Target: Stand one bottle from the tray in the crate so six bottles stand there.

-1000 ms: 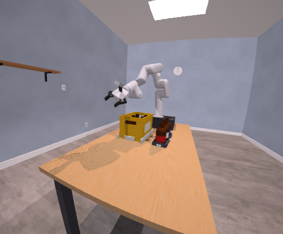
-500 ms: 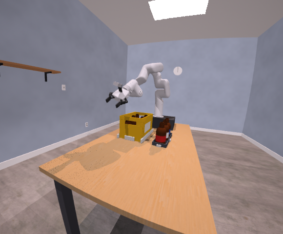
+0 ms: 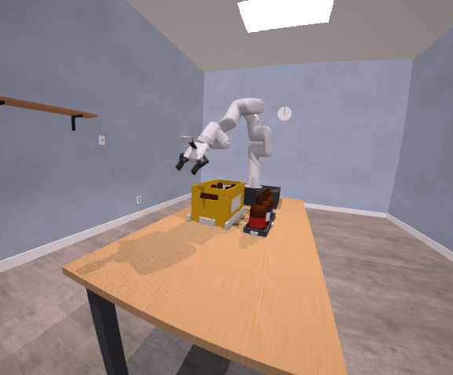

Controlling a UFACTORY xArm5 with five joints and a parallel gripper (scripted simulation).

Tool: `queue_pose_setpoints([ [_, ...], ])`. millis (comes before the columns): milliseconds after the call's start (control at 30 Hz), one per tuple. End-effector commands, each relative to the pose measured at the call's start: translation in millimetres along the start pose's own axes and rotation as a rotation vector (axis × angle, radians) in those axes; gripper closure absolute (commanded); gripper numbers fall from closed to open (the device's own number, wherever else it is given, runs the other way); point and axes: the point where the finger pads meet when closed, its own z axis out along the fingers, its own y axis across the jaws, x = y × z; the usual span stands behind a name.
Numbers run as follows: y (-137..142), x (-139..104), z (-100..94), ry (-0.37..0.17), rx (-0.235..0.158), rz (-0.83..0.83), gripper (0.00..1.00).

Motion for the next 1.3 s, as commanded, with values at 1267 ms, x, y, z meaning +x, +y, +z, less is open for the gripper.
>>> queue_pose_setpoints([
  [1267, -37, -132, -107.1, -0.708, -0.083, 0.660, 0.00],
])
